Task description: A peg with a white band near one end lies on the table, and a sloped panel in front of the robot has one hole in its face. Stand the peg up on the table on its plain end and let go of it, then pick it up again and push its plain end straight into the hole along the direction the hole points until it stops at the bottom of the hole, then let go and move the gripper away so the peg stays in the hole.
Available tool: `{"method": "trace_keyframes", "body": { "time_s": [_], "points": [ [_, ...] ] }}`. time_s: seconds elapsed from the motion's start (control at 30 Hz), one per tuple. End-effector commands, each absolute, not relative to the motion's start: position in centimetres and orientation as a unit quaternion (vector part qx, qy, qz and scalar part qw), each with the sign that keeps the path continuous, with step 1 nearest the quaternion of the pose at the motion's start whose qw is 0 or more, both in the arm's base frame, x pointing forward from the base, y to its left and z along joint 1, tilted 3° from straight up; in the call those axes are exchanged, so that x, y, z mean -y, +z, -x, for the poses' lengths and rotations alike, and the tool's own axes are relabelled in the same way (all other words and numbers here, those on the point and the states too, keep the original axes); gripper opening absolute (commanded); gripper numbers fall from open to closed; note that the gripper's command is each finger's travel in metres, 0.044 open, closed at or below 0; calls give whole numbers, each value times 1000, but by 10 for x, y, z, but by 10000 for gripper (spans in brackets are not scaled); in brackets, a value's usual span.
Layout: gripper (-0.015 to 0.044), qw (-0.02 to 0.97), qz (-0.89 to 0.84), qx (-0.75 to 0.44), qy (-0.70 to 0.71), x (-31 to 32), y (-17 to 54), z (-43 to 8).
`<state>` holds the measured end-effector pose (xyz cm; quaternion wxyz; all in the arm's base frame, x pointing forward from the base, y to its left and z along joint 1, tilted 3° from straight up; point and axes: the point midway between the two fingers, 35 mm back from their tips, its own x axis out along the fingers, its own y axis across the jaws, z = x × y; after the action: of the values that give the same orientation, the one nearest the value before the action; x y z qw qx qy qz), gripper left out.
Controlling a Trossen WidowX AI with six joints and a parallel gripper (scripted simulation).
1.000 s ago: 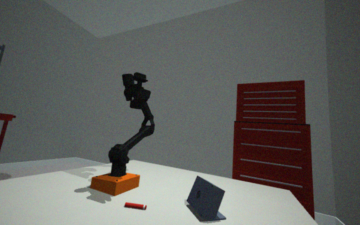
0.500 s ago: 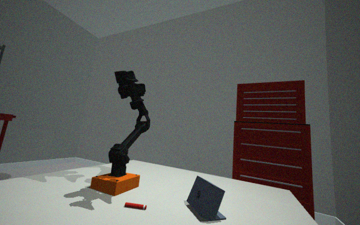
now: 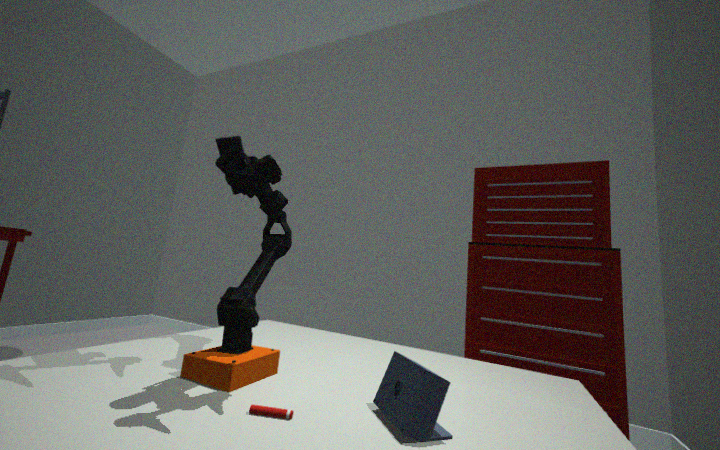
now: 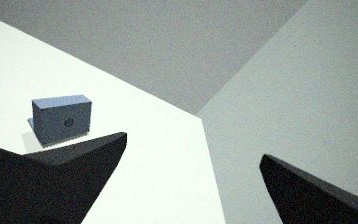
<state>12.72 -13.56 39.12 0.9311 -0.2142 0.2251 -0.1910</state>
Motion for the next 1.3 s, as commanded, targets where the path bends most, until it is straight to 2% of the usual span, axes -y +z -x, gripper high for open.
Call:
{"method": "trace_keyframes", "body": {
  "time_s": [0.0,0.67,1.27],
  "points": [
    [440,940,150,-234,-199,148,380,-128],
    [440,923,-165,-271,-216,185,329,-157],
    [440,797,-429,-315,-285,202,275,-184]
  ]
}}
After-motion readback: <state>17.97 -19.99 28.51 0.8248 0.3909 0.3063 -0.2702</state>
